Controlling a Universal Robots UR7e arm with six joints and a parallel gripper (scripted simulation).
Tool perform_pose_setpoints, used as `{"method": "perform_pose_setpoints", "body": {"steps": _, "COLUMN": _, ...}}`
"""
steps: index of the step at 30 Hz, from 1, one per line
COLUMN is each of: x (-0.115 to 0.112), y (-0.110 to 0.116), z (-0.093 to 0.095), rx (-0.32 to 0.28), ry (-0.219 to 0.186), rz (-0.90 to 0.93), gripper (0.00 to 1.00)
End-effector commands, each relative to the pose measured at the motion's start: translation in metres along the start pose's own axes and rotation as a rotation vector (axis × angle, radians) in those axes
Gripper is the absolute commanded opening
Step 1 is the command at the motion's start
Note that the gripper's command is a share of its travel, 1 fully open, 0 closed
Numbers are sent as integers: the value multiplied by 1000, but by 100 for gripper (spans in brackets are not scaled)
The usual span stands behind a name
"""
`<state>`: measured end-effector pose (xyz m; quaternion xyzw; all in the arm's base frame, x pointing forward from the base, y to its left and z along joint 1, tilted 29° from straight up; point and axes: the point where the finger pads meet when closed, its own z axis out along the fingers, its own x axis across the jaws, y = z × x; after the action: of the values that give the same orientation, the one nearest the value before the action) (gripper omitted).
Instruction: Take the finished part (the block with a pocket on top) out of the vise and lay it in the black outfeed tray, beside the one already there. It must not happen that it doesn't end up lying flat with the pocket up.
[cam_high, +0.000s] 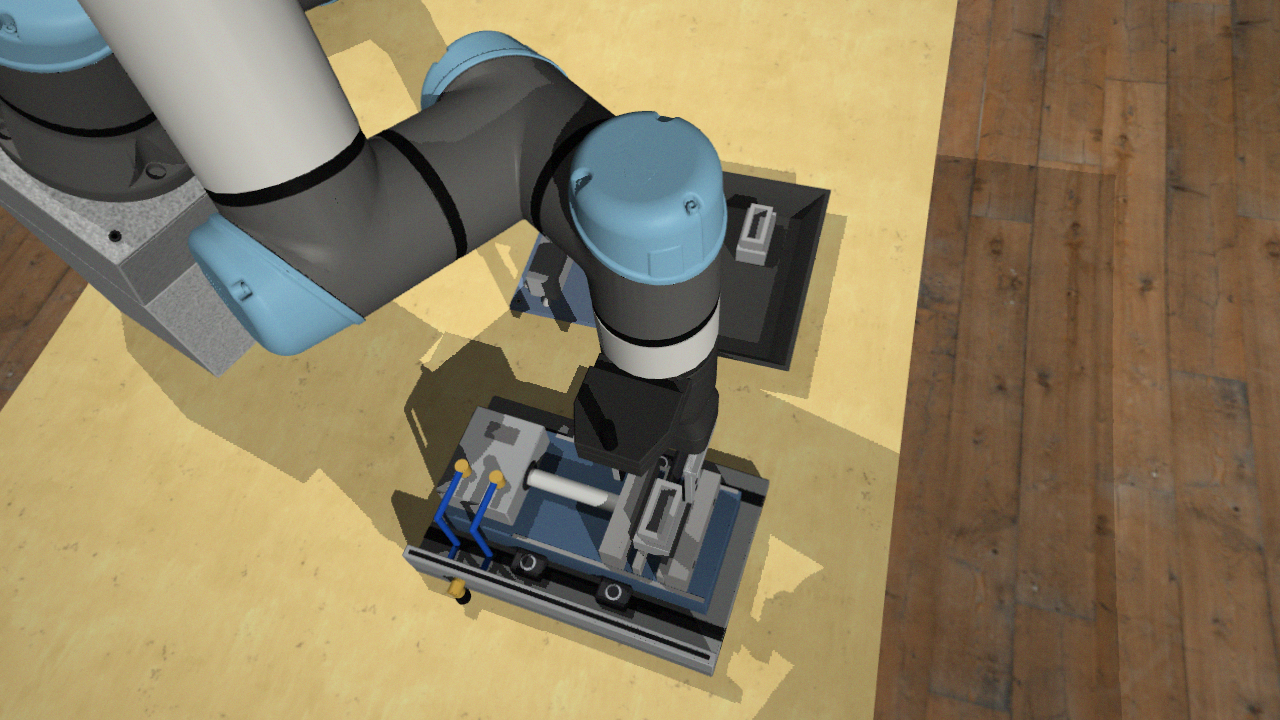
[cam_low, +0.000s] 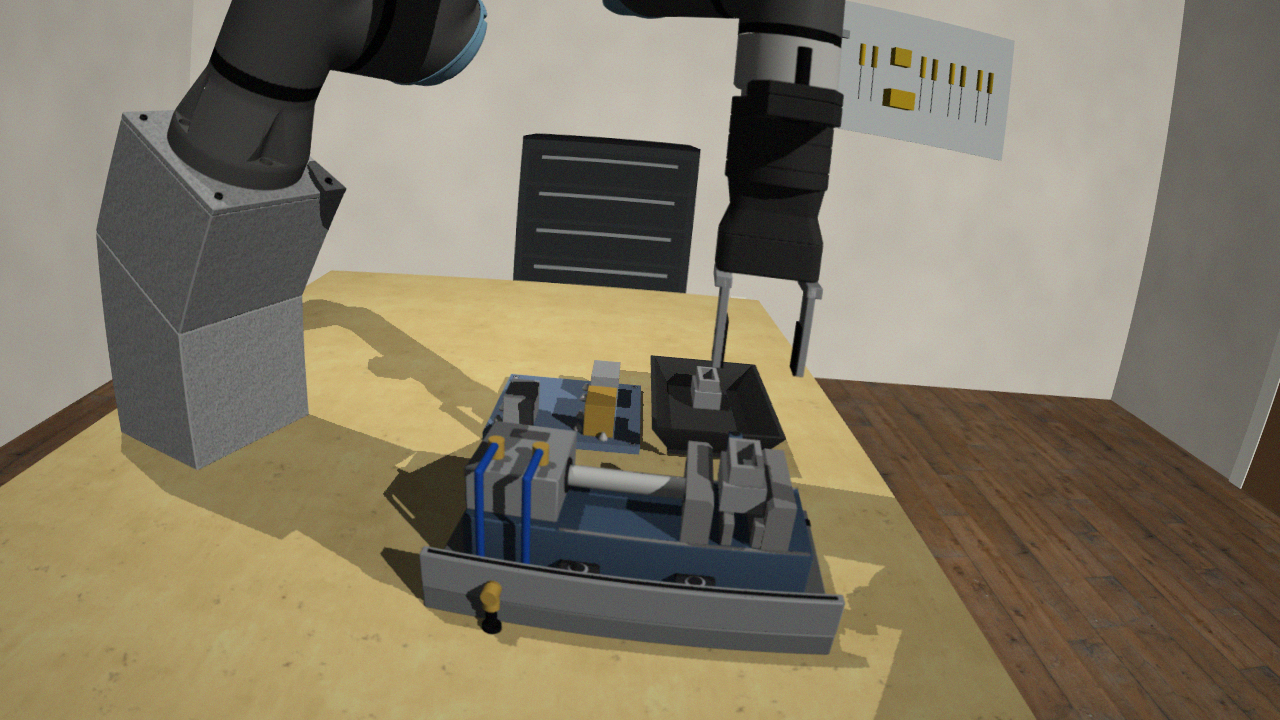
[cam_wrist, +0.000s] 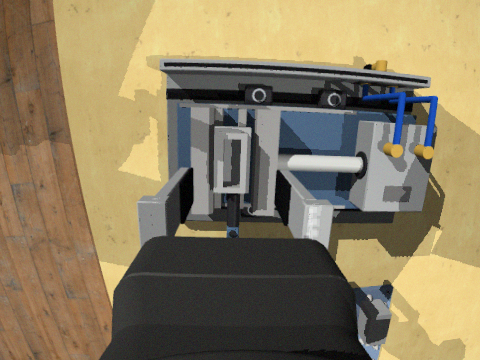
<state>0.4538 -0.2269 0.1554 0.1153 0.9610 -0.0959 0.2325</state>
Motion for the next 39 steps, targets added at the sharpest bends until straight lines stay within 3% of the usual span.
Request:
{"method": "perform_pose_setpoints", "body": {"steps": 1, "x": 0, "y": 0, "z": 0, "rx": 1, "ry": -1, "rz": 0, "gripper": 100}}
{"method": "perform_pose_setpoints", "body": {"steps": 14, "x": -1, "y": 0, "z": 9, "rx": 1, "ry": 0, "rz": 1, "gripper": 100}}
{"method": "perform_pose_setpoints", "body": {"steps": 39, "x": -2, "y": -1, "z": 50, "rx": 1, "ry": 0, "rz": 1, "gripper": 100}}
